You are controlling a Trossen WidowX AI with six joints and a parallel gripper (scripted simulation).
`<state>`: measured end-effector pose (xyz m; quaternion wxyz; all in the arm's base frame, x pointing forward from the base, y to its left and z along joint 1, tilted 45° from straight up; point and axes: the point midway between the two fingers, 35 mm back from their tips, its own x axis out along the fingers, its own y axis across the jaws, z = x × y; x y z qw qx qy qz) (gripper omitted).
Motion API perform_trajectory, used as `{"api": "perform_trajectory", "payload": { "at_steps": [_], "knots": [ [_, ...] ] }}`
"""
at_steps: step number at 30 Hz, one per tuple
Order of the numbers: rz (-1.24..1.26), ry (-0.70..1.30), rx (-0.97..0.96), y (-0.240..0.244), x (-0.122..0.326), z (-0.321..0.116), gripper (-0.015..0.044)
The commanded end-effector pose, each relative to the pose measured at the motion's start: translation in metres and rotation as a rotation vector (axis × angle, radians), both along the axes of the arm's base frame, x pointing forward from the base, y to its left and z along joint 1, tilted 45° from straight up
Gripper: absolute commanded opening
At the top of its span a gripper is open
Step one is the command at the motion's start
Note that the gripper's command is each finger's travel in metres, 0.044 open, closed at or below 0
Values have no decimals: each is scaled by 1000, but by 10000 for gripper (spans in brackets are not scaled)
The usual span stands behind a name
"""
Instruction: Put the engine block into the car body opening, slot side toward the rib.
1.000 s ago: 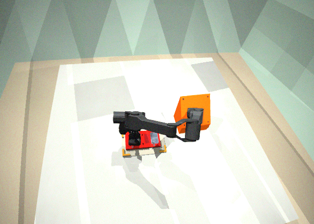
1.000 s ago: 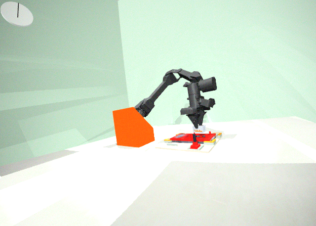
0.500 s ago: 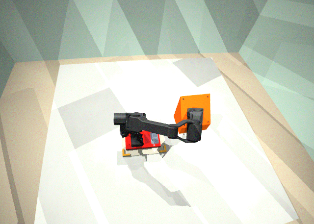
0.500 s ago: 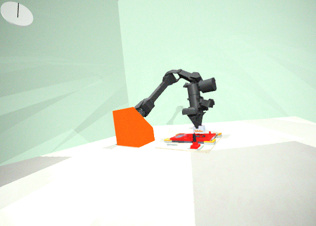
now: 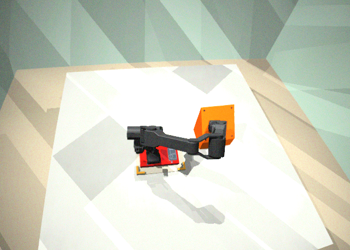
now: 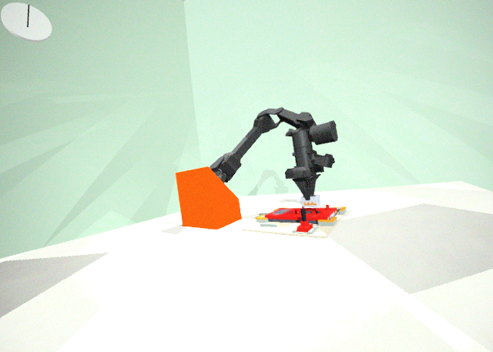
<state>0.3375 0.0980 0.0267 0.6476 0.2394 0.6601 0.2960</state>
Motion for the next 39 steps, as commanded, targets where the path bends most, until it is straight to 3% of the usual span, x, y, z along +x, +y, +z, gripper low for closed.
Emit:
{"api": "perform_trajectory", "payload": {
  "at_steps": [1,13,28,39],
  "knots": [
    [5,-9,4,0,0,1,158],
    [-155,149,-6,1,0,2,158],
    [39,-41,6,2,0,1,158],
    [-87,83,-2,4,0,-1,158]
  ]
}}
